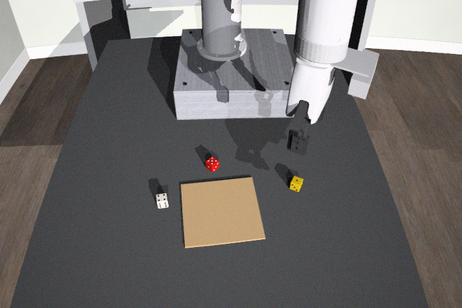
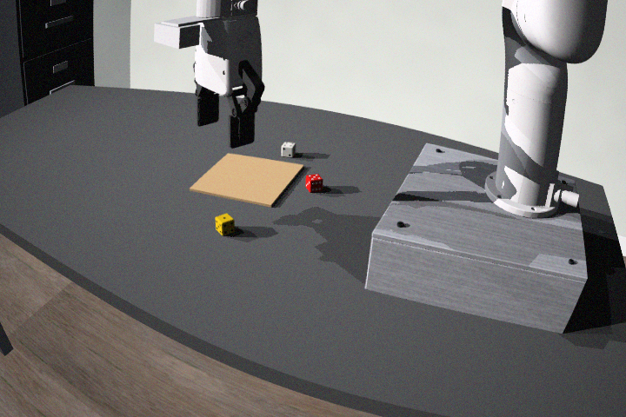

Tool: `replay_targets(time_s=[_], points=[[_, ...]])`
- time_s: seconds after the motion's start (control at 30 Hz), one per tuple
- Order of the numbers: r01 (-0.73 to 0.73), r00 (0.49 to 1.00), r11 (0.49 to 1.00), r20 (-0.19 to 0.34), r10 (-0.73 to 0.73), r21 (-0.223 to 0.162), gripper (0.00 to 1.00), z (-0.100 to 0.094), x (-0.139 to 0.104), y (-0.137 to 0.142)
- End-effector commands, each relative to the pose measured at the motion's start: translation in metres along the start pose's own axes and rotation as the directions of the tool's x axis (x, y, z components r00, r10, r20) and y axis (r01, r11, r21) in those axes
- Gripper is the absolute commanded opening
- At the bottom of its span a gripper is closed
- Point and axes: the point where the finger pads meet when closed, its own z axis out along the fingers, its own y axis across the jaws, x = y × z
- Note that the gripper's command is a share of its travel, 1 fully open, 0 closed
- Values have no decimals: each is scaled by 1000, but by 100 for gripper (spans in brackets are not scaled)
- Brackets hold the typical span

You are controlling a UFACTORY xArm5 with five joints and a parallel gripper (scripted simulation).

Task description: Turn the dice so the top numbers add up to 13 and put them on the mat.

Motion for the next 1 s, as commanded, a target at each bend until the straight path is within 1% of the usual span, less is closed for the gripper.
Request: replay_targets(time_s=[0.0,0.1,0.17,0.23,0.33,0.4,0.43,0.5,0.57,0.6,0.63,0.7,0.73,0.77,0.8,0.87,0.97], points=[[-8,1000,1000,-3,8,-2,100,-1,1,1],[-60,998,998,-3,60,-2,100,1,1,1],[-128,992,992,-3,128,-2,100,3,1,1],[-225,974,974,-3,225,-2,100,6,1,1],[-314,949,949,-3,314,-1,100,10,1,1],[-314,949,949,-3,314,-1,100,10,1,1],[-344,939,939,-3,344,-1,100,11,1,1],[-449,893,893,-3,449,-1,100,14,1,1],[-478,879,879,-3,478,-1,100,15,1,1],[-527,850,850,-3,527,-1,100,17,1,1],[-546,838,838,-3,546,0,100,18,1,1],[-609,793,793,-3,609,0,100,21,1,1],[-612,791,791,-3,612,0,100,21,1,1],[-660,751,752,-3,660,0,100,23,1,1],[-676,737,737,-3,676,0,100,24,1,1],[-730,684,684,-3,730,0,100,26,1,0],[-736,677,677,-3,736,0,100,26,1,0]])
